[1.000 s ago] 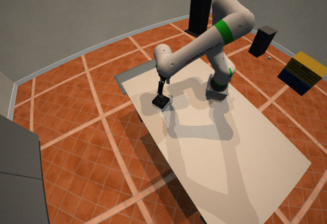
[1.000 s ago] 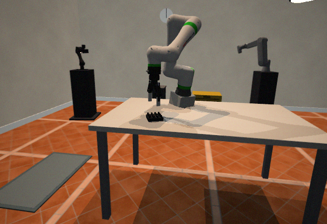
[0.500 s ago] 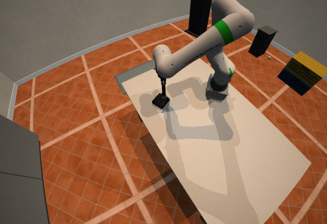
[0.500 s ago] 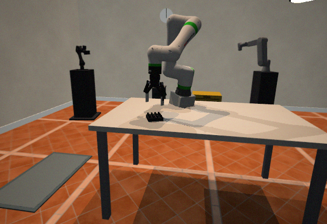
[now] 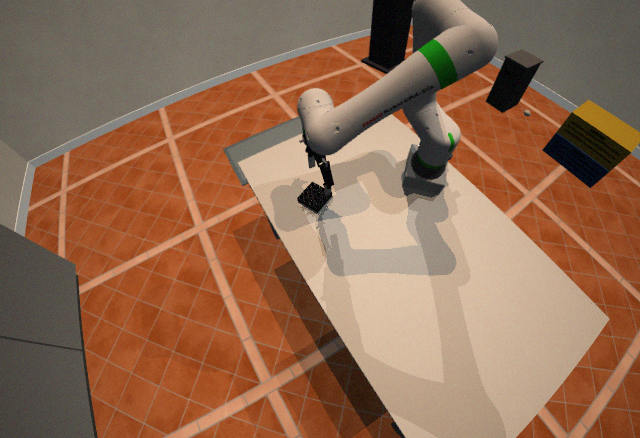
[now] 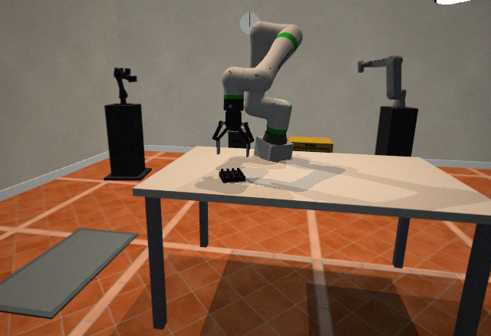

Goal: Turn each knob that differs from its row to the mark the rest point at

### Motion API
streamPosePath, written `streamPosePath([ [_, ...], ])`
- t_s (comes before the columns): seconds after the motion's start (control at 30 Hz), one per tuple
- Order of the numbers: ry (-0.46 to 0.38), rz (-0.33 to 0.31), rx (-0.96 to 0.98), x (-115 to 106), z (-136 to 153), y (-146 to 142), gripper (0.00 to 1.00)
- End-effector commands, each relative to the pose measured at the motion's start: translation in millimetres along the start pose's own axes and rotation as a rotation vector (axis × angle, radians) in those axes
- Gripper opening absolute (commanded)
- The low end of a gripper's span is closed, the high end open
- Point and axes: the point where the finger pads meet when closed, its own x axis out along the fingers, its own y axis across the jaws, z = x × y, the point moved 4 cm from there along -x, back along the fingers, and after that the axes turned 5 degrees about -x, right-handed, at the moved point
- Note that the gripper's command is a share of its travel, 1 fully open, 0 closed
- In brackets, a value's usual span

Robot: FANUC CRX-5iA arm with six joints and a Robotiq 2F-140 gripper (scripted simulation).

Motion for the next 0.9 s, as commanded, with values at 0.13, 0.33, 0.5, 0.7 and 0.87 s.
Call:
streamPosePath([
  [0.13, -0.004, 0.011, -0.257, -1.9, 5.7, 3.6, 1.0],
  [0.33, -0.005, 0.01, -0.426, -3.1, 9.4, 6.4, 1.0],
  [0.5, -0.005, 0.01, -0.523, -3.8, 11.6, 8.1, 1.0],
  [0.7, -0.005, 0.01, -0.55, -4.0, 12.2, 8.6, 1.0],
  [0.87, -0.005, 0.01, -0.55, -4.0, 12.2, 8.6, 0.12],
])
